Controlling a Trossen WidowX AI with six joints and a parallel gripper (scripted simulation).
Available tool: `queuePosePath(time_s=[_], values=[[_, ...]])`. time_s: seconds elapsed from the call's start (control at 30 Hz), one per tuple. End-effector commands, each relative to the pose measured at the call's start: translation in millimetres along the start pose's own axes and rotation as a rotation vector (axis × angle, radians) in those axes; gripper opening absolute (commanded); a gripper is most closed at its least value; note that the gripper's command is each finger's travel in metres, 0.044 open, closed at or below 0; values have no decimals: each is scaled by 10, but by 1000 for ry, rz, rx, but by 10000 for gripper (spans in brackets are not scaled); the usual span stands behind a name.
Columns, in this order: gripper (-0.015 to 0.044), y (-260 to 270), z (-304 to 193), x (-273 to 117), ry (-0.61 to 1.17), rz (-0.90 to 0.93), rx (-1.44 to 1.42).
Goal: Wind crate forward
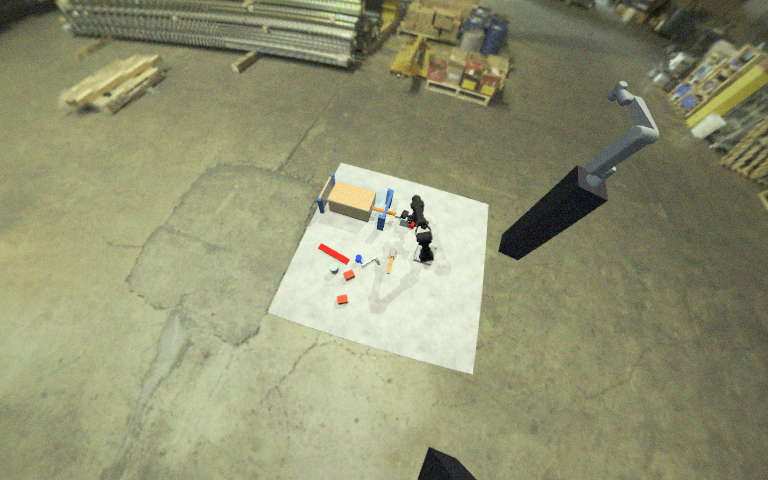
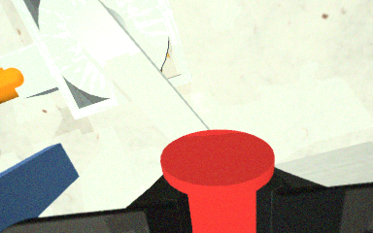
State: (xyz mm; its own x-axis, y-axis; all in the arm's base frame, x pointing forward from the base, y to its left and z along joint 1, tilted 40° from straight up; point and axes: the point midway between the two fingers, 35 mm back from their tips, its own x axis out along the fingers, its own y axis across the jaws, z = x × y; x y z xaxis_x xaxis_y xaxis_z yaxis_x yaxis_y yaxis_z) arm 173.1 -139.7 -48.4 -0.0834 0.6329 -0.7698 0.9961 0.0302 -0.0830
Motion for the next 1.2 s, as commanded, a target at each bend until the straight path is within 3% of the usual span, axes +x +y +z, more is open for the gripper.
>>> queuePosePath(time_s=[0.0,1.17], values=[[0,-121,73,19,-10,-29,12],[0,-342,383,7,-13,-30,13]])
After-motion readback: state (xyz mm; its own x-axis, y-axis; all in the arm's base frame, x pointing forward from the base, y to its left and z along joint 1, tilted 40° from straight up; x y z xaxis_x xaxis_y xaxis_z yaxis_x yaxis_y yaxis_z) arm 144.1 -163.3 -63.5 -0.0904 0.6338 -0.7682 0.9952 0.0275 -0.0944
